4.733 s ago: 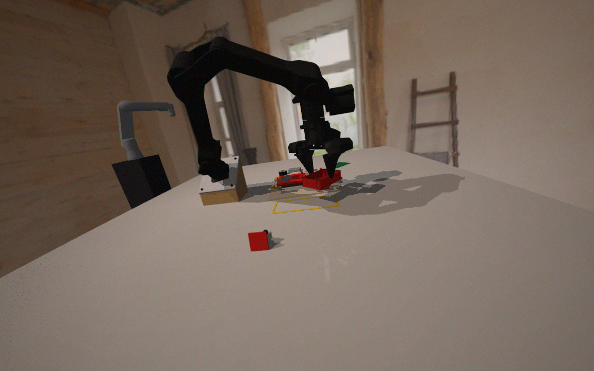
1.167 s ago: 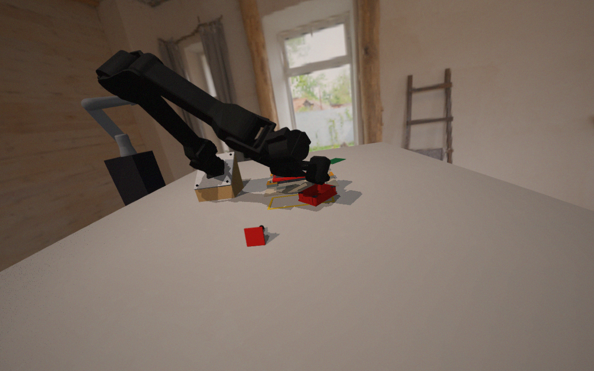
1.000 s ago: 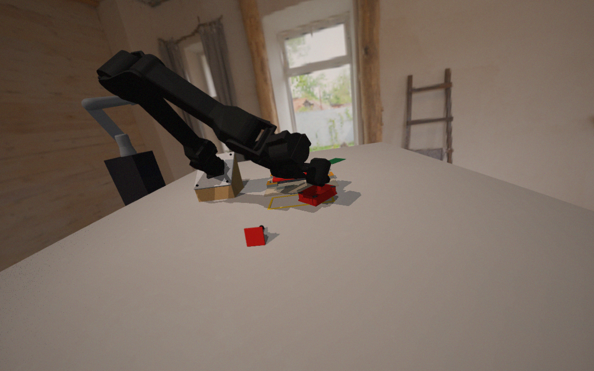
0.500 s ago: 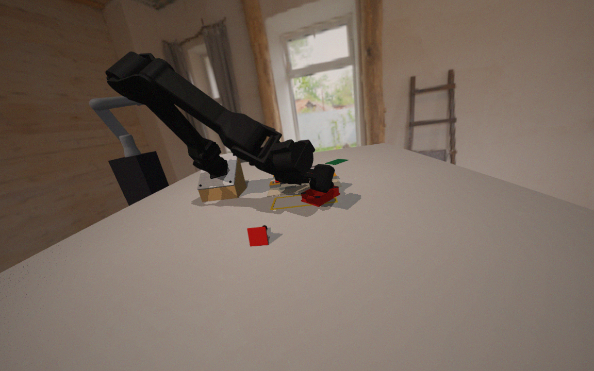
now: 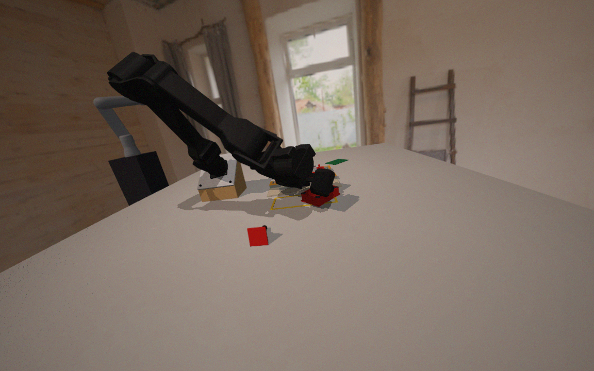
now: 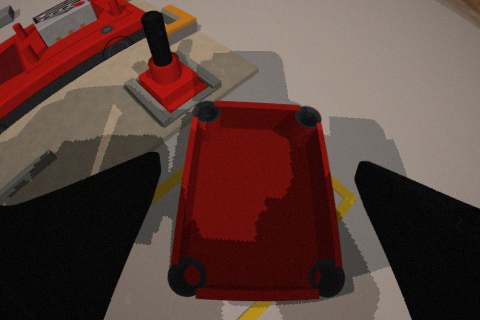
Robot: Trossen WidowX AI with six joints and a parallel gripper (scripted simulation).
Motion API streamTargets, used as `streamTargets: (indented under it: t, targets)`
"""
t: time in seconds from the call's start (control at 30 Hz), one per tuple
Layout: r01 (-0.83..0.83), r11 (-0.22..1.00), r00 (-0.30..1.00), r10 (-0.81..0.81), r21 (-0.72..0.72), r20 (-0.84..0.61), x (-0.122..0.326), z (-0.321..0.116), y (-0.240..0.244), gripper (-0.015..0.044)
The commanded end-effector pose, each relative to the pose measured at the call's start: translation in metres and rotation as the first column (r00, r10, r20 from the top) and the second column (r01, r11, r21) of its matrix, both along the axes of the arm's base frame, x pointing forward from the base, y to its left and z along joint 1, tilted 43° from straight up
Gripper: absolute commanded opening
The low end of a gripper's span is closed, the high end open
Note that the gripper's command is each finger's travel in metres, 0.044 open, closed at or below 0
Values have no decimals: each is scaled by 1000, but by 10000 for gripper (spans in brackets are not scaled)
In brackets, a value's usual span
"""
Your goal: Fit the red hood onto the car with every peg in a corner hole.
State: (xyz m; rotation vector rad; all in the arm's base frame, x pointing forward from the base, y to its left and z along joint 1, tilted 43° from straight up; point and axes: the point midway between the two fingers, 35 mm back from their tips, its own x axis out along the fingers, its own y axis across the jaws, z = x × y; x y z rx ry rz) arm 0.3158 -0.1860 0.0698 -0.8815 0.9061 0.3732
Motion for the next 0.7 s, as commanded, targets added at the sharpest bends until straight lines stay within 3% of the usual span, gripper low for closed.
streamTargets:
  t: [0.0,0.67]
  targets:
    - [-3,1000,1000,3,1,1,0,-2,-1,440]
    - [-3,1000,1000,3,1,1,-1,-9,-8,440]
